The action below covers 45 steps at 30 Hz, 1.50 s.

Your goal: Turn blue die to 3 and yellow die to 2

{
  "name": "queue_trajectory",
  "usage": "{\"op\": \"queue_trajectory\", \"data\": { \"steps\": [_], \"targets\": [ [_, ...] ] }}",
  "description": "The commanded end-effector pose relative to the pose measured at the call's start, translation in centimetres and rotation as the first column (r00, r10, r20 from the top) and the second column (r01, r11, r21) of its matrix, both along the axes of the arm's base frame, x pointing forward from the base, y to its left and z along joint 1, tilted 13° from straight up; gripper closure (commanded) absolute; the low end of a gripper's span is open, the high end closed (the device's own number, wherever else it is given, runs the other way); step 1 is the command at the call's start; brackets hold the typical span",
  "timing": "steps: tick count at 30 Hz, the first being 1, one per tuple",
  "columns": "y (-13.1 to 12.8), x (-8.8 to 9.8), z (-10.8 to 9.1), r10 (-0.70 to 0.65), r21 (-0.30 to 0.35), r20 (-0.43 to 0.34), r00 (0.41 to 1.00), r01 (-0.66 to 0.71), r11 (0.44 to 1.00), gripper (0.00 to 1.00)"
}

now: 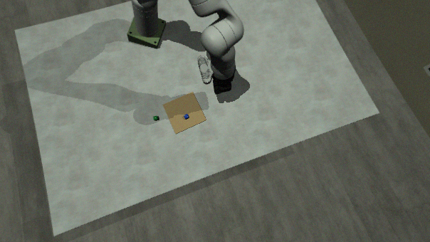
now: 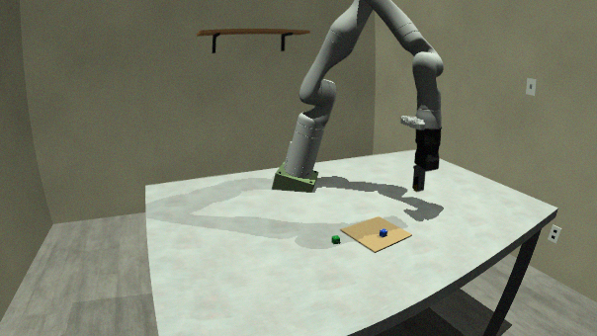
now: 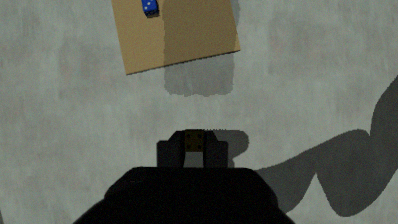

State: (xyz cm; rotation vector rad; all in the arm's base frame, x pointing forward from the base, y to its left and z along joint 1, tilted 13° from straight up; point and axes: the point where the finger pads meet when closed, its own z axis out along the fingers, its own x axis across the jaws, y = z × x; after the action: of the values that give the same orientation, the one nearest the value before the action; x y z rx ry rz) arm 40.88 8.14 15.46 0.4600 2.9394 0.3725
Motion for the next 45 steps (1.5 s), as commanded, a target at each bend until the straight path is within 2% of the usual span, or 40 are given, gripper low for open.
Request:
{"op": "queue_trajectory", "data": {
  "steps": [1,11,13,28,30,38,45],
  "targets": [
    [-0.6,0.0,0.0,-0.012,0.019,0.006,1.0,0.012,1.0,0.66],
    [-0.7,0.1,0.0,-0.003,0.134,0.048,0.999,-0.003,0.991,0.66],
    [-0.7,0.1,0.0,-0.003,0.134,0.048,0.999,-0.003,0.991,0.66],
    [-1.2,0.0,-0.3,0.002,0.374,0.136,0.991,-0.053,0.926,0.66],
    [-1.2,0.0,-0.3,0.002,0.374,0.136,0.991,-0.053,0.926,0.66],
    [-1.5,-0.1,-0.3,-0.012,0.534,0.204,0.979,-0.101,0.84,0.66],
    [-1.7,-0.2,-0.4,-0.033,0.67,0.262,0.965,-0.157,0.726,0.66]
  ]
}}
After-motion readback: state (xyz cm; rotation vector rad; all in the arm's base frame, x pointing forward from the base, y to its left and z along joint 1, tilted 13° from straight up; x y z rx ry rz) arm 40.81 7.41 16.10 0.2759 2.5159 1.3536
